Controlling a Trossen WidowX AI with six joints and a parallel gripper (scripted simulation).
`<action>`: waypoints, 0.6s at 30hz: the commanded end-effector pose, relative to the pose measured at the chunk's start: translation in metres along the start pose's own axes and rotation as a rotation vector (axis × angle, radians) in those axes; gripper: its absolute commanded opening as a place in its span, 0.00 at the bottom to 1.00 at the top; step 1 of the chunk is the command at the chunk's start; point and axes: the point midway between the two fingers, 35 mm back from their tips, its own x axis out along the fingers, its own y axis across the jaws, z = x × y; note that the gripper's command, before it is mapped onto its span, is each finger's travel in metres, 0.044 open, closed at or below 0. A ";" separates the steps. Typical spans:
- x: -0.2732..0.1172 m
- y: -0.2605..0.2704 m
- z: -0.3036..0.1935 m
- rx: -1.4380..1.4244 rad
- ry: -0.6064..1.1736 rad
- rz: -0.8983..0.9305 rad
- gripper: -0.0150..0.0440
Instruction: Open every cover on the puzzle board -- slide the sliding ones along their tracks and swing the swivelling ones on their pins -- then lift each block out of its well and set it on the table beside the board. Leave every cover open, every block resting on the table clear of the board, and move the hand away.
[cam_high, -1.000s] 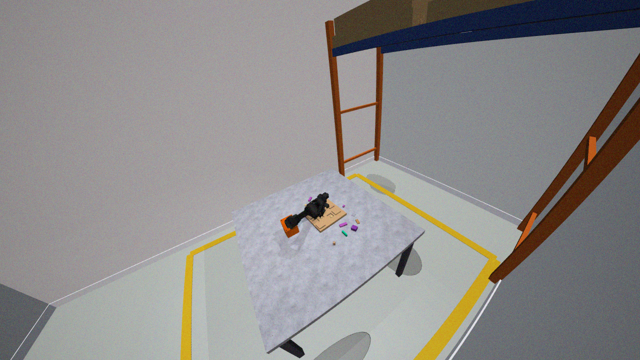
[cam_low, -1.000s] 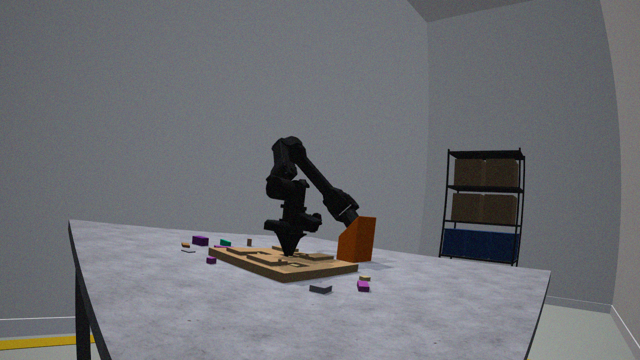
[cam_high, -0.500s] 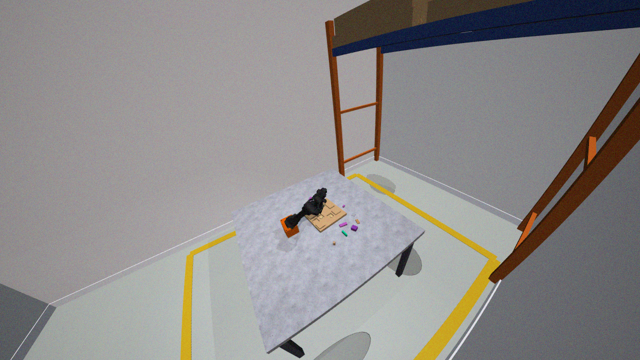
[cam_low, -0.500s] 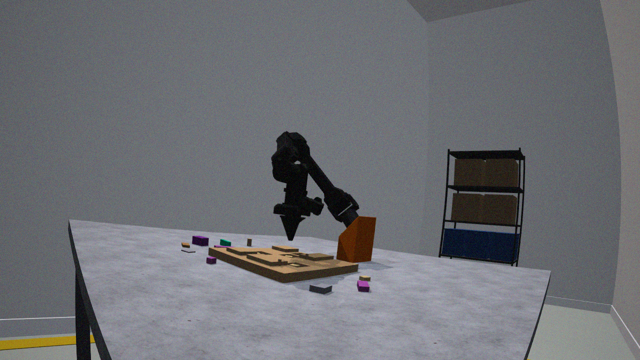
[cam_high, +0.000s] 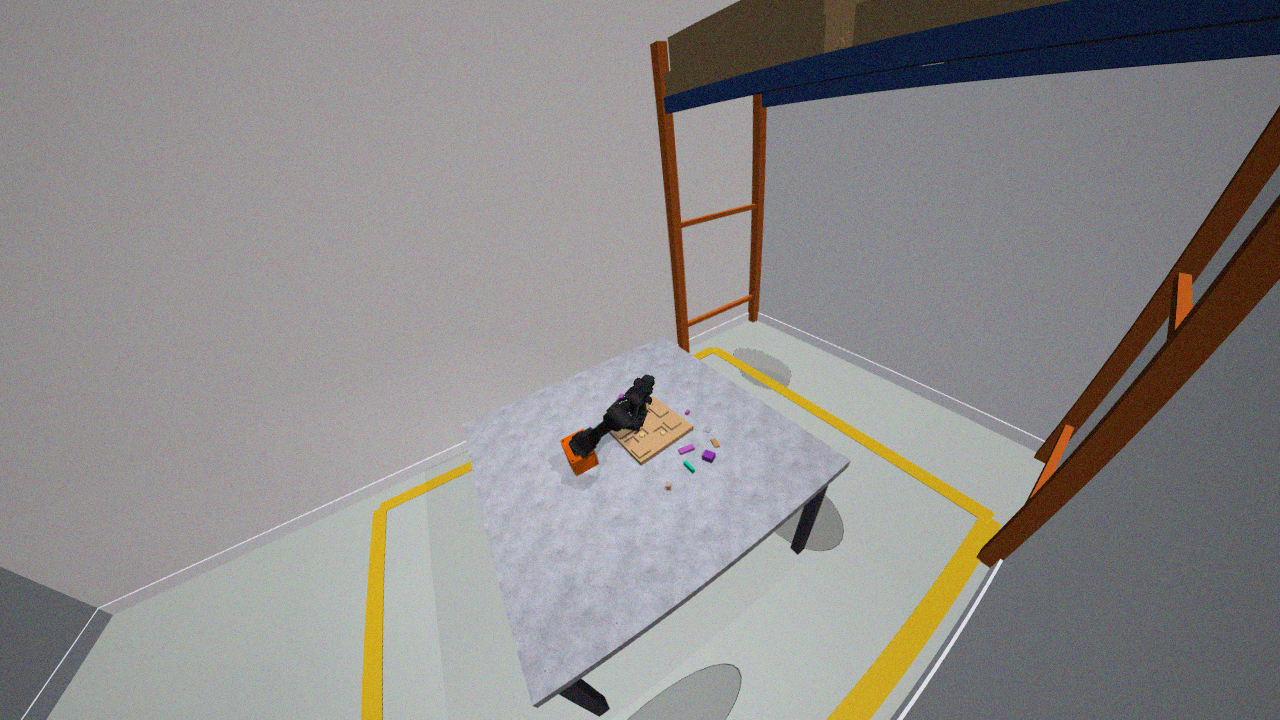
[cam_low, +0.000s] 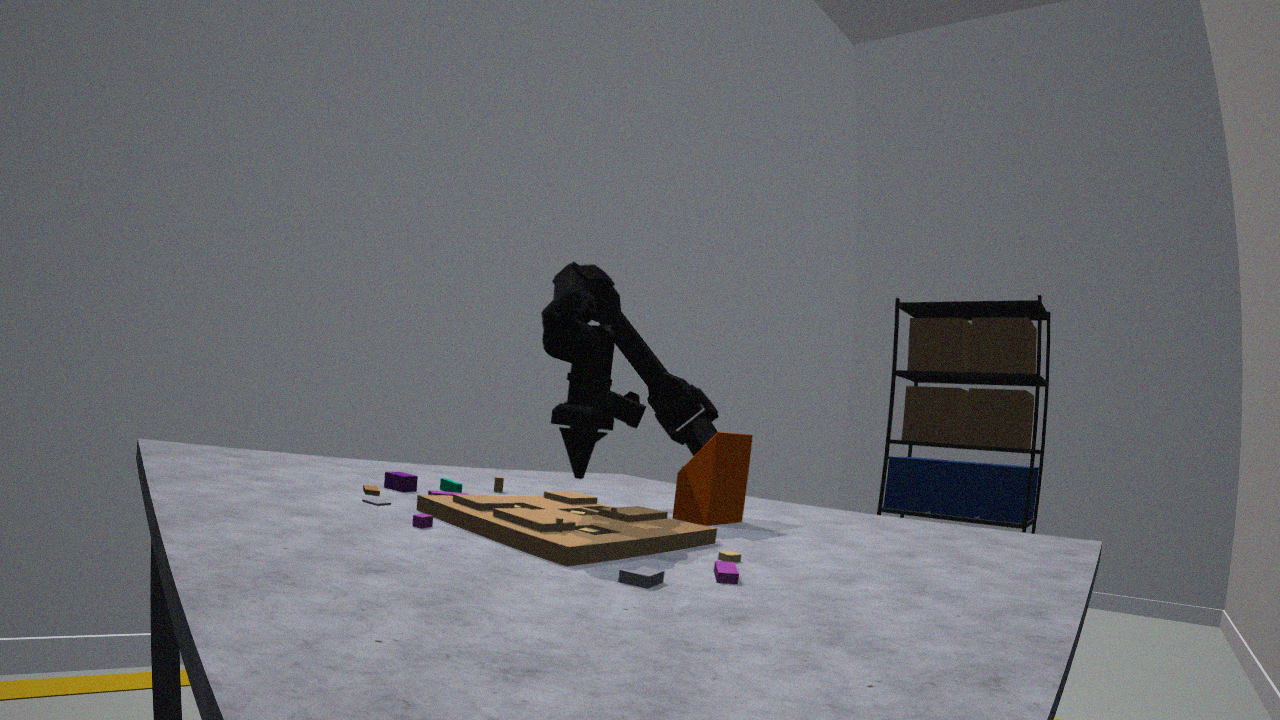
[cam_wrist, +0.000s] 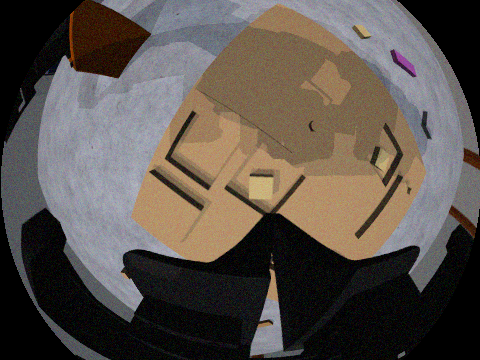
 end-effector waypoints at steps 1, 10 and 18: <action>0.021 0.004 0.001 -0.011 -0.002 0.017 0.25; 0.038 0.005 0.002 -0.011 0.000 0.019 0.25; 0.044 0.006 0.001 -0.011 0.000 0.019 0.25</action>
